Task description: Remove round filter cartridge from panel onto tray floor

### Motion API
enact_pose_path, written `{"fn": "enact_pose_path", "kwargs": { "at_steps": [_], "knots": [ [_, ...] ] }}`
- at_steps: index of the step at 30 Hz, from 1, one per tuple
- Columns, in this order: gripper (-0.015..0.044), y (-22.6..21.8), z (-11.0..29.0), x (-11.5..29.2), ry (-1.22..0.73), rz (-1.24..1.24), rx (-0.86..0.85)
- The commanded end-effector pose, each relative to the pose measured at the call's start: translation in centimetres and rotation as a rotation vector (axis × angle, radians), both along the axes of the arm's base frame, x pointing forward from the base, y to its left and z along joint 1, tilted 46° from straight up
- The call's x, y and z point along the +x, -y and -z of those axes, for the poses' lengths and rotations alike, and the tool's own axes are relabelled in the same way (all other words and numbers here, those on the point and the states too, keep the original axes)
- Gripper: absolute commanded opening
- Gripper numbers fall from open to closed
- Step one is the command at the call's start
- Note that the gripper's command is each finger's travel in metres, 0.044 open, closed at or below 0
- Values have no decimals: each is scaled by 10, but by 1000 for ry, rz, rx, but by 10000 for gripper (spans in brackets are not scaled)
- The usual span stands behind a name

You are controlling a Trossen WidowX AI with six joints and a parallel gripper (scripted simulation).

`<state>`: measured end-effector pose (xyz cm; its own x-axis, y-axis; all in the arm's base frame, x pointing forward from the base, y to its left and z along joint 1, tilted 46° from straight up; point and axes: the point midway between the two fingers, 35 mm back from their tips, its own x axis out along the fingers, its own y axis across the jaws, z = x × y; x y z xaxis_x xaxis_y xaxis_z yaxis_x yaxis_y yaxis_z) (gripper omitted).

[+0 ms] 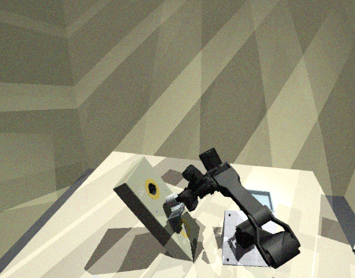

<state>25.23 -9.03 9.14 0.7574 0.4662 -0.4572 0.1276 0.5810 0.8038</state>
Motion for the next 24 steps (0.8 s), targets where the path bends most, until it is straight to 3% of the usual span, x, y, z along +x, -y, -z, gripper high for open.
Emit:
{"fn": "enact_pose_path", "kwargs": {
  "at_steps": [1, 4, 15, 24],
  "knots": [
    [52, 1, -1, 1, 2, 0, -3],
    [108, 1, -1, 1, 2, 0, -3],
    [108, -2, 1, -2, 15, -3, -7],
    [108, 42, -45, 40, 16, -3, -8]
  ]
}}
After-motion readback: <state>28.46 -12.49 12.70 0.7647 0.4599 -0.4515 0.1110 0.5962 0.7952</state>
